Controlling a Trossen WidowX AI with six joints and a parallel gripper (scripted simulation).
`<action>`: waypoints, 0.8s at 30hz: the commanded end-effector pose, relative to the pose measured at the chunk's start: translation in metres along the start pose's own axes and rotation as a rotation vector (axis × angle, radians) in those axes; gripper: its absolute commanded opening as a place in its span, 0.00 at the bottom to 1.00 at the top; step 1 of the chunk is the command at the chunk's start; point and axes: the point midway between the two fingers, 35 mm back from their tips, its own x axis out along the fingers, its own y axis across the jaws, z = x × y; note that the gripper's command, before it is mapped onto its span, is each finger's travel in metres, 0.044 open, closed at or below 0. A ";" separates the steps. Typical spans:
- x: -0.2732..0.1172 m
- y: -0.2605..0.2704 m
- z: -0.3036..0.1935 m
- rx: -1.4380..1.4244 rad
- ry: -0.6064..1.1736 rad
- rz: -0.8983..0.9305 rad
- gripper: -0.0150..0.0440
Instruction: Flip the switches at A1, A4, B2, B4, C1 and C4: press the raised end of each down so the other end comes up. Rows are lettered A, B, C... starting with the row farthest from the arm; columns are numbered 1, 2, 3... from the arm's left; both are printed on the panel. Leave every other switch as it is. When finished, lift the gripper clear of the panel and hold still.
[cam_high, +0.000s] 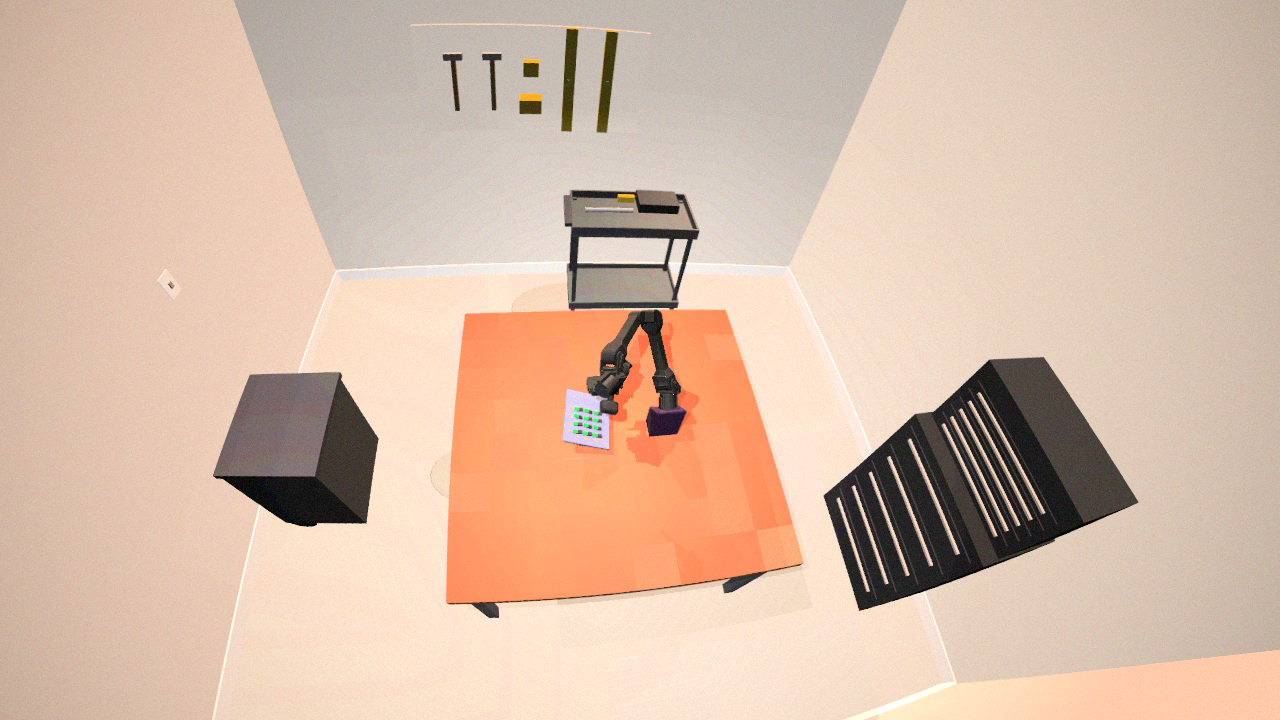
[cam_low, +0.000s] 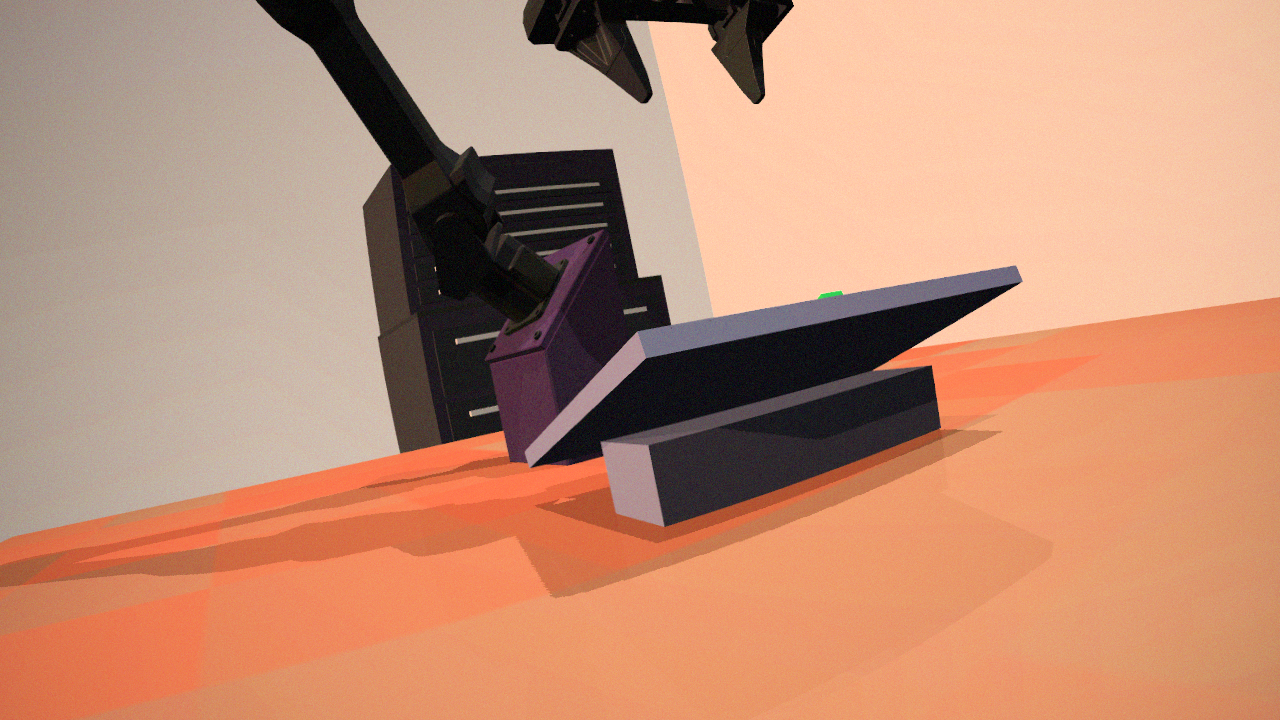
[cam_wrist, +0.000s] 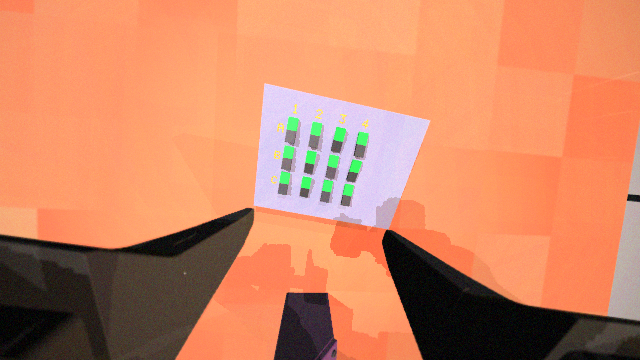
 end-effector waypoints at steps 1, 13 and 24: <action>0.002 0.002 0.001 0.000 -0.001 0.001 0.89; 0.095 0.046 0.033 0.023 -0.034 -0.007 0.35; 0.130 0.045 0.033 0.023 -0.060 -0.009 0.25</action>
